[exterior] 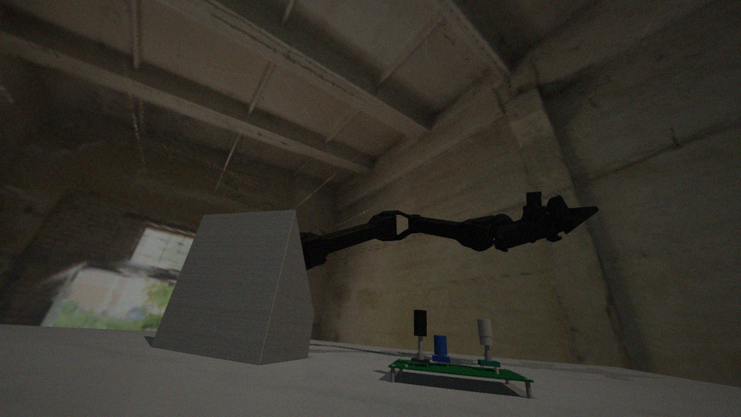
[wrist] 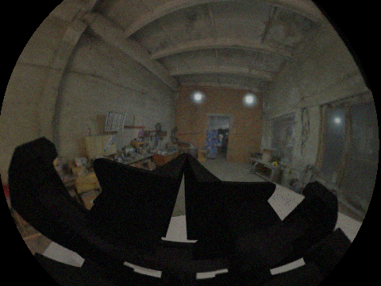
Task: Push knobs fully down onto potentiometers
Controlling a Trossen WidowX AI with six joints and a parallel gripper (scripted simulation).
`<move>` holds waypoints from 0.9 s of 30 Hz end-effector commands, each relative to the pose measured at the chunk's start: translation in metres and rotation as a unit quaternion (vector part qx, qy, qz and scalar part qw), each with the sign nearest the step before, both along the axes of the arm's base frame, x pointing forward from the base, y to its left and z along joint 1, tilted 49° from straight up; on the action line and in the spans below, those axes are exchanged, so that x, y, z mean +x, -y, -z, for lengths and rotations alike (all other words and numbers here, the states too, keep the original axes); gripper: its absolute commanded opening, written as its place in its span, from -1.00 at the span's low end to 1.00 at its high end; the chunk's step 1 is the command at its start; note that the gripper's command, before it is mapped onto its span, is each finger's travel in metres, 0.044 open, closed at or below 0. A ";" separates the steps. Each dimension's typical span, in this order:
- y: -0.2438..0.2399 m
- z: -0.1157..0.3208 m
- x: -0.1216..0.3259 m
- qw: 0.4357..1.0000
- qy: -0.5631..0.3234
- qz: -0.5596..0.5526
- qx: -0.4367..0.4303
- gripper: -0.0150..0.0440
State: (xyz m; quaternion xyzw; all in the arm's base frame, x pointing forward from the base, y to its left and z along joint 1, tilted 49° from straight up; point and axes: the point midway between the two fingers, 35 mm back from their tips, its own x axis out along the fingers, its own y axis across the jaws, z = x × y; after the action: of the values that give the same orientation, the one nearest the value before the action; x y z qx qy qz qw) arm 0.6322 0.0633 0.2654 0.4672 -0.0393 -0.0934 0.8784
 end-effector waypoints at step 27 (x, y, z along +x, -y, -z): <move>0.047 0.155 -0.040 0.874 -0.308 -0.191 -0.324 -0.49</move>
State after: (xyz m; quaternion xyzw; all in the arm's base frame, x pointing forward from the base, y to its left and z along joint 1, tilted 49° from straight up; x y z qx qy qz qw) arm 0.6025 0.0197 0.1279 0.1378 0.2583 -0.0633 0.9541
